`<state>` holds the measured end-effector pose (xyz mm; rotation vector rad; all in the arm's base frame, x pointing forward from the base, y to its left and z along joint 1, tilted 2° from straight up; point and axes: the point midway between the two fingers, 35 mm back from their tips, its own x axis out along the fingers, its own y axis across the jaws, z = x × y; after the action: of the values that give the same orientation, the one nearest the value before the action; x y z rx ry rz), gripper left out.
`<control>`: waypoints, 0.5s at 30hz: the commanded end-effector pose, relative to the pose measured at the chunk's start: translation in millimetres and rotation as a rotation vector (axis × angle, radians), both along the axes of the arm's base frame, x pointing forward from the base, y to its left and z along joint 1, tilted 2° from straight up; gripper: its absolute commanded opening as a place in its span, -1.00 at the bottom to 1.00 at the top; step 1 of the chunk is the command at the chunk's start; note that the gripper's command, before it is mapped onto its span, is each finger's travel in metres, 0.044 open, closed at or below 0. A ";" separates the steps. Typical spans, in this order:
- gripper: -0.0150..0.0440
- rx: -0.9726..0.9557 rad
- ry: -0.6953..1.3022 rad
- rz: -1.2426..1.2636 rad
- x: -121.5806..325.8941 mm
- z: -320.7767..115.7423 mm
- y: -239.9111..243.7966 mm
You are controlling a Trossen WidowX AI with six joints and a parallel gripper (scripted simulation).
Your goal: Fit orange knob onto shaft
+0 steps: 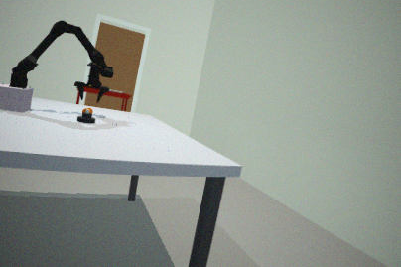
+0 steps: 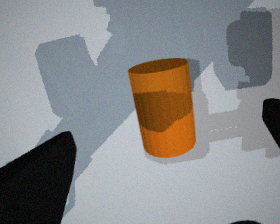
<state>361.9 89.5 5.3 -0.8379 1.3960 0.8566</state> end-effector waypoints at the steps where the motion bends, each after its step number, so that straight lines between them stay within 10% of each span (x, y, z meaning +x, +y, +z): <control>1: 1.00 -0.009 0.002 0.014 1.5 -15.7 -0.9; 15: 1.00 -0.009 0.002 0.014 2.1 -35.8 -0.4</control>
<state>365.1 90.2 -23.7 -0.8466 1.3930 0.8605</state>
